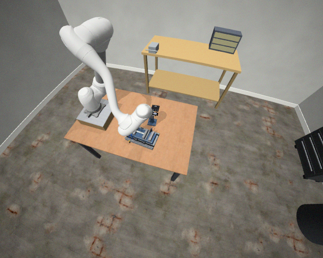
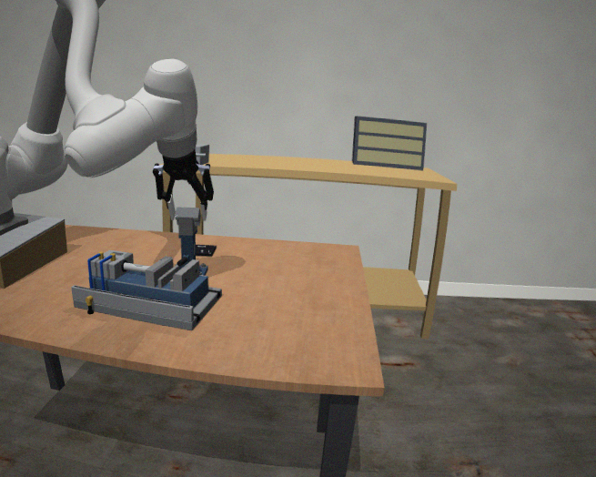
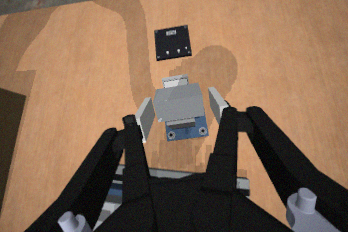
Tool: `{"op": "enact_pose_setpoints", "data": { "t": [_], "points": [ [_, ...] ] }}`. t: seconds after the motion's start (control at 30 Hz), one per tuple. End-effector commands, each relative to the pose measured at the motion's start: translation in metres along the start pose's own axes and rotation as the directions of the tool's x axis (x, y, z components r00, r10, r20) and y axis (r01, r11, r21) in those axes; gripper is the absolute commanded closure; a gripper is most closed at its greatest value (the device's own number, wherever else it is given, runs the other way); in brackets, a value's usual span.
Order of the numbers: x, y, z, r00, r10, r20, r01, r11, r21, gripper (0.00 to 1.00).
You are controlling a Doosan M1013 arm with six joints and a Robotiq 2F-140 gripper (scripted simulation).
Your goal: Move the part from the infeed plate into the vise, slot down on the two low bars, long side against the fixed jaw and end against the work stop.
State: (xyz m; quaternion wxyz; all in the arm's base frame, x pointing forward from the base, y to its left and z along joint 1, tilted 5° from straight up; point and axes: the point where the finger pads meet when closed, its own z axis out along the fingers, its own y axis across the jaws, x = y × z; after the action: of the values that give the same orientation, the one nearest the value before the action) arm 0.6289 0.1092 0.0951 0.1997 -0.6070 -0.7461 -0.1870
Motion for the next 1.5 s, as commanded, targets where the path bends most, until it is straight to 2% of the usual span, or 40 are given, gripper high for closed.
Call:
{"op": "enact_pose_setpoints", "data": {
  "t": [0.0,0.13,0.2,0.7,0.77,1.27,1.33,1.47],
  "points": [
    [0.001,-0.0022,0.0023,1.0,0.006,0.029,-0.006,1.0,0.002,0.49],
    [0.0018,-0.0023,0.0024,0.998,0.006,0.062,-0.006,1.0,0.002,0.49],
    [0.0018,-0.0023,0.0024,0.998,0.006,0.062,-0.006,1.0,0.002,0.49],
    [0.0052,-0.0022,0.0028,0.981,0.006,0.194,-0.006,1.0,0.002,0.49],
    [0.0052,-0.0022,0.0028,0.981,0.006,0.194,-0.006,1.0,0.002,0.49],
    [0.0088,-0.0022,0.0038,0.943,0.005,0.332,-0.006,1.0,0.002,0.49],
    [0.0088,-0.0022,0.0038,0.943,0.005,0.332,-0.006,1.0,0.002,0.49],
    [0.0097,-0.0022,0.0041,0.93,0.005,0.368,-0.006,1.0,0.002,0.49]
  ]
}}
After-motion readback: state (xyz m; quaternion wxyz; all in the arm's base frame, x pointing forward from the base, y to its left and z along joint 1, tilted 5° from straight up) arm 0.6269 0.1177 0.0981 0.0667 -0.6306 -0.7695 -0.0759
